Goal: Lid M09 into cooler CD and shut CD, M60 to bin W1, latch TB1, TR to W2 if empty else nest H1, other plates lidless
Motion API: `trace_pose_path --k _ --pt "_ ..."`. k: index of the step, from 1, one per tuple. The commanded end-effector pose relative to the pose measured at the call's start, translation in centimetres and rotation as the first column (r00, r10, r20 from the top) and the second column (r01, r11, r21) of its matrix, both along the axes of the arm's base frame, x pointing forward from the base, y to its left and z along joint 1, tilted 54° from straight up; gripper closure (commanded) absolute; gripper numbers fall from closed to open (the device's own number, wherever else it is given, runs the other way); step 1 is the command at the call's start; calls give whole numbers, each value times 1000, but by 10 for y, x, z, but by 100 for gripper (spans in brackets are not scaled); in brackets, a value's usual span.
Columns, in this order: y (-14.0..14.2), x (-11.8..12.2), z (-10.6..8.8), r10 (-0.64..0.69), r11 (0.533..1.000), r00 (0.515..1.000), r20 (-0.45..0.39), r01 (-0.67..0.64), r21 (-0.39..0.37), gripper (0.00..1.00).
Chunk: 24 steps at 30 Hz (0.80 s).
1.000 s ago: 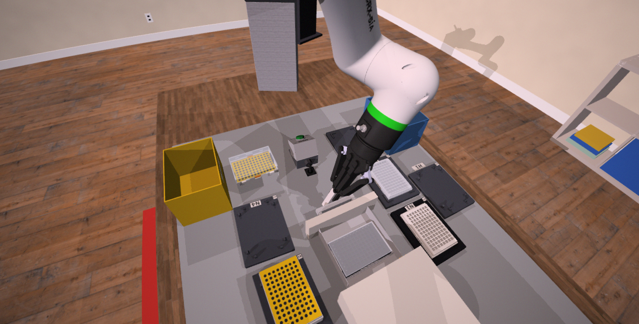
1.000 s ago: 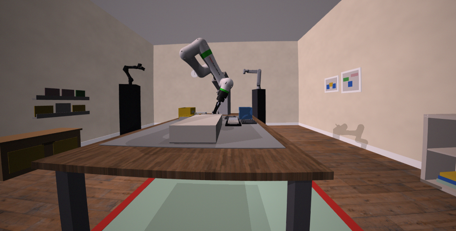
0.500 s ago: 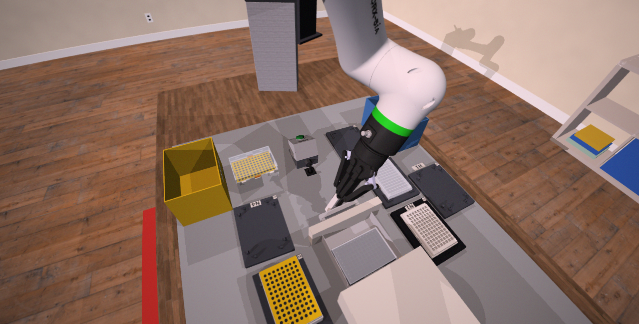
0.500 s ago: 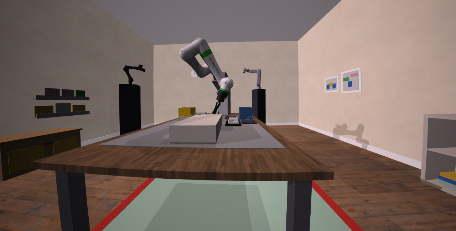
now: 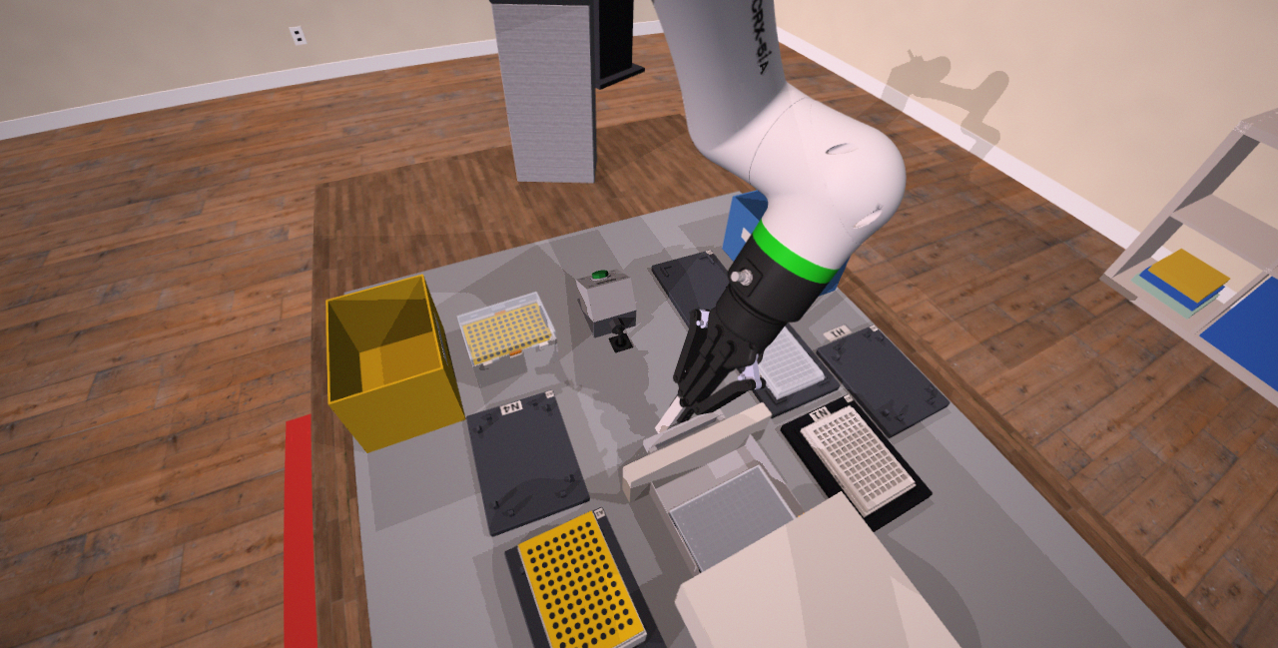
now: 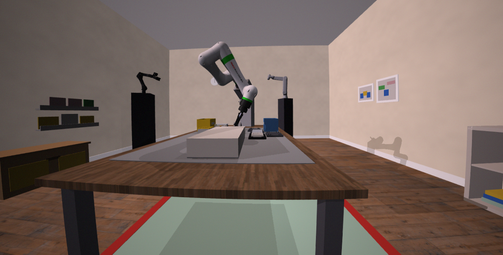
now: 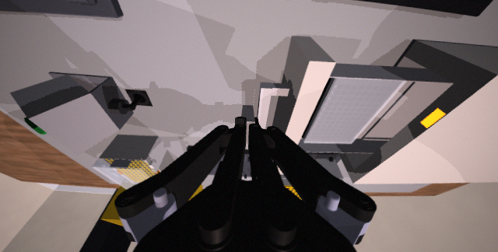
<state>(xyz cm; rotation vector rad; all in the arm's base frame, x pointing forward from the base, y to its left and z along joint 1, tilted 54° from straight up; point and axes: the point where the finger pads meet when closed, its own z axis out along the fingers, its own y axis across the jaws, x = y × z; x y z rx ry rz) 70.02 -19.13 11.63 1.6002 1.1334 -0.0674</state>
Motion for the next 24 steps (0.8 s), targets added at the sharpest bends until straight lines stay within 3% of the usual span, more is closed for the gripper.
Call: trace_pose_path --k 1,24 --pt "0 3 3 0 1000 1000 0 0 0 100" --pt "2 20 21 0 1000 1000 0 0 0 100"
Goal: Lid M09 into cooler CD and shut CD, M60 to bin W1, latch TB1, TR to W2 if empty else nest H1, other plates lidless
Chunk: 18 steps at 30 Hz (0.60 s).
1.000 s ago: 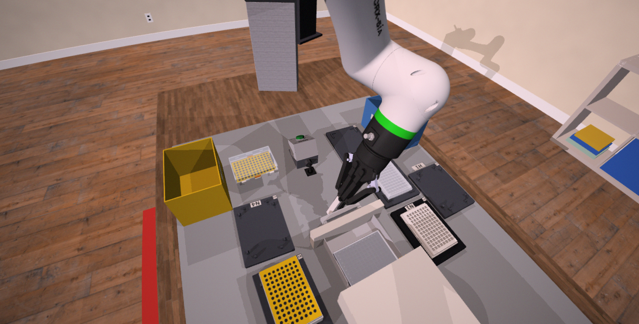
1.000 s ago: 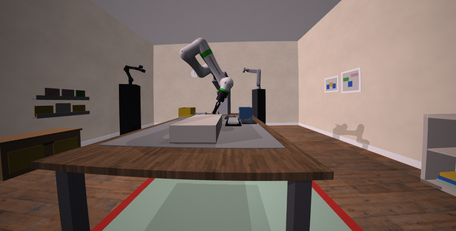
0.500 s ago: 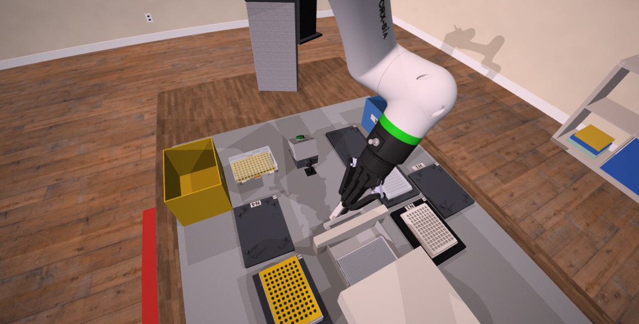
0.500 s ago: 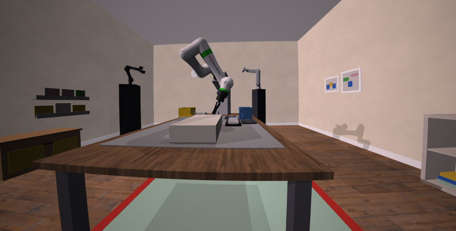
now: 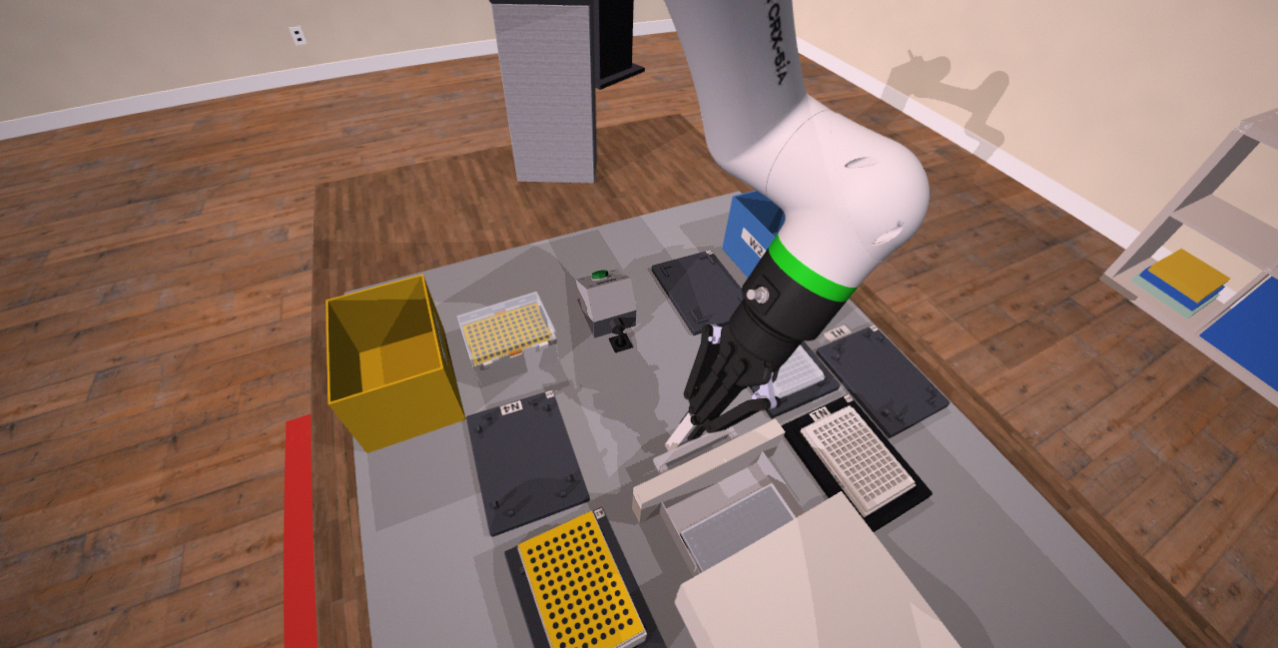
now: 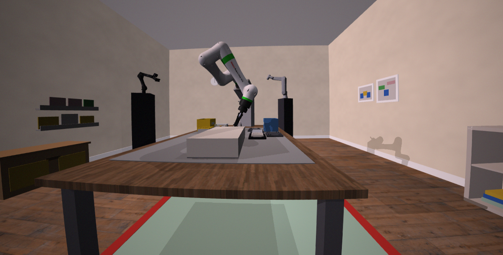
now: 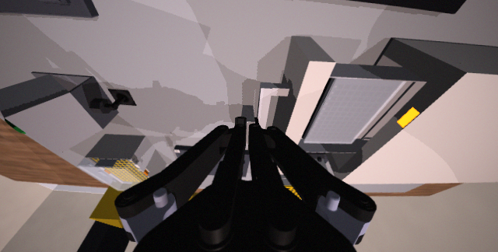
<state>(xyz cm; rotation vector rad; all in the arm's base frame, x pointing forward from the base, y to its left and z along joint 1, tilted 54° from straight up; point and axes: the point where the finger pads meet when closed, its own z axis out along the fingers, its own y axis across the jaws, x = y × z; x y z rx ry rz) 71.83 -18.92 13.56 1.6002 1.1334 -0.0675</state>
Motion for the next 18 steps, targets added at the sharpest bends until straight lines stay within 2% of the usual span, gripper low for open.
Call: trace_pose_path --k 1,18 --pt "0 3 3 0 1000 1000 0 0 0 100" --pt "2 16 17 0 1000 1000 0 0 0 100"
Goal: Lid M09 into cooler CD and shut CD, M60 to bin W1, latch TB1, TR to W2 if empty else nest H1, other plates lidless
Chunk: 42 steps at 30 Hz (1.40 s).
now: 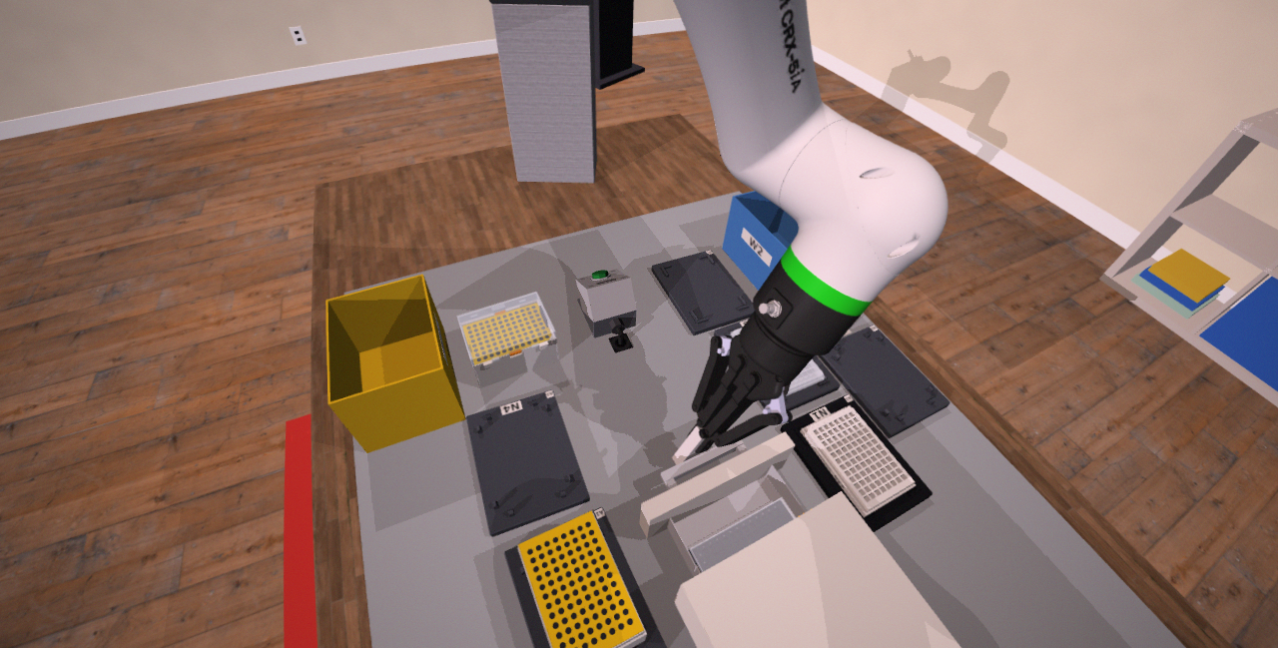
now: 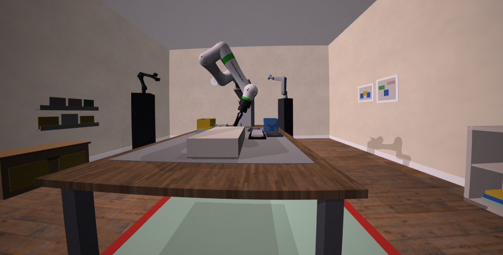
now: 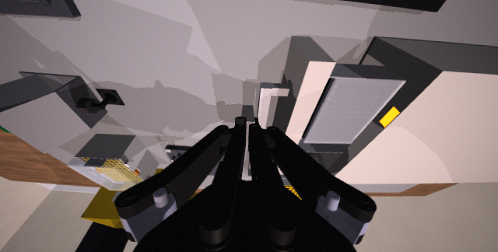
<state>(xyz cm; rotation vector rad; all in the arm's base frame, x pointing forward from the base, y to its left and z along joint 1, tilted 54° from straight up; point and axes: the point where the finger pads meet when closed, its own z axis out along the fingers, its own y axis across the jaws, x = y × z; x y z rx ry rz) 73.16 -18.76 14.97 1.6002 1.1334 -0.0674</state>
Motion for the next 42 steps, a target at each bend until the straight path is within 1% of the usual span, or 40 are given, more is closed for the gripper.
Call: trace_pose_path --k 1,42 --pt "1 4 4 0 1000 1000 0 0 0 100" --pt "4 34 36 0 1000 1000 0 0 0 100"
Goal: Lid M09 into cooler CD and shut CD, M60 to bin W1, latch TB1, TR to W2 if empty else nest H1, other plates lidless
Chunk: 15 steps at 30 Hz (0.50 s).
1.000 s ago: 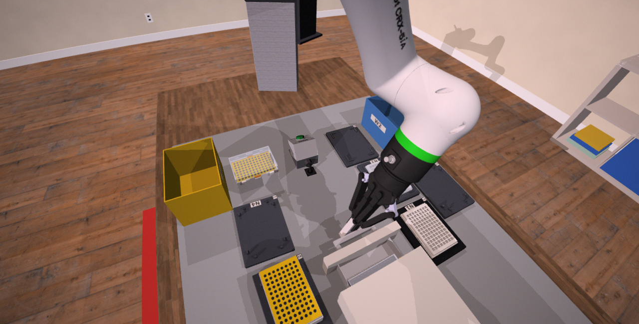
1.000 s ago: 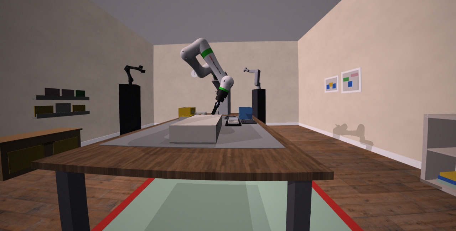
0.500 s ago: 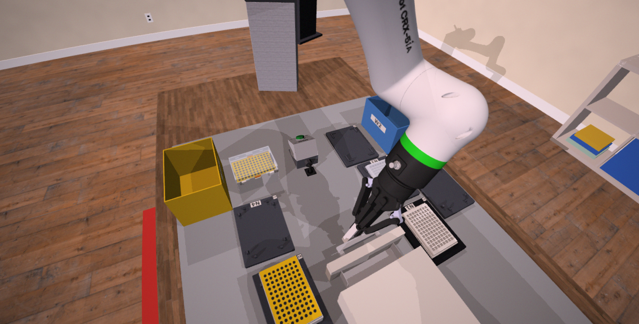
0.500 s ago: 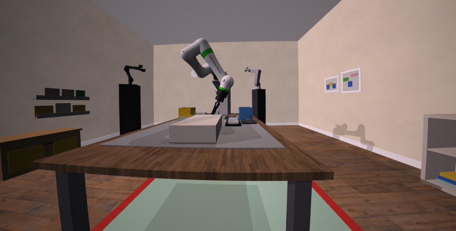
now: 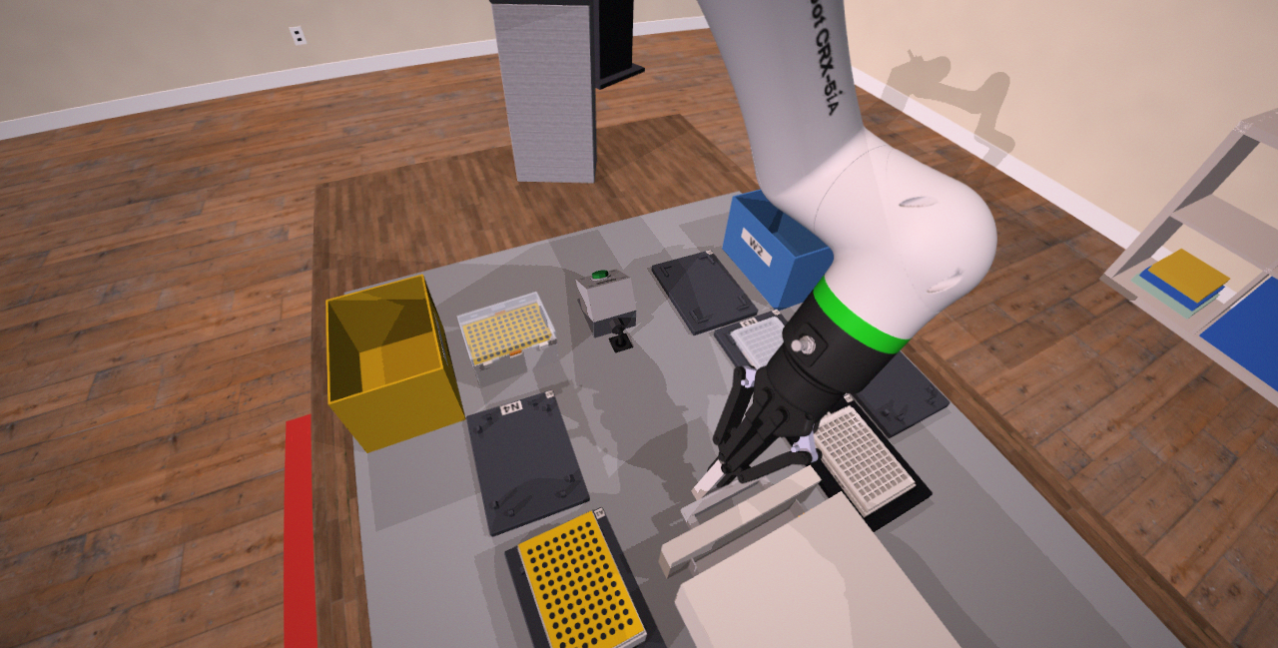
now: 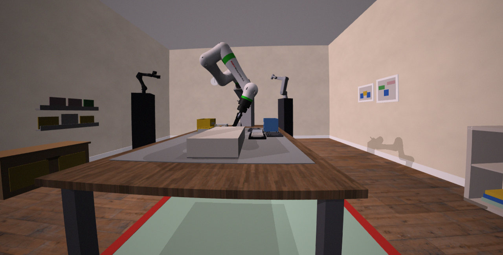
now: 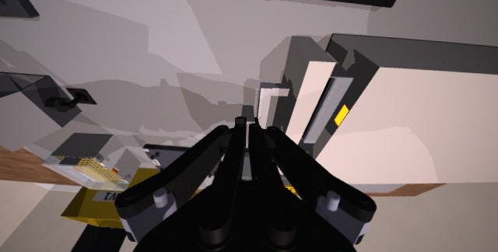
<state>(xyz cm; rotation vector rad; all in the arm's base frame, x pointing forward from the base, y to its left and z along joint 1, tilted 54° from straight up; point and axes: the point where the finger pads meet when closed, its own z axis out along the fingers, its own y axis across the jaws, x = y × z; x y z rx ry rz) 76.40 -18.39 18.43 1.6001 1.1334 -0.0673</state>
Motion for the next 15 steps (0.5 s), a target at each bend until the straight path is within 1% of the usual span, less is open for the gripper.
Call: trace_pose_path --k 1,15 --pt "0 2 2 0 1000 1000 0 0 0 100" --pt "2 13 14 0 1000 1000 0 0 0 100"
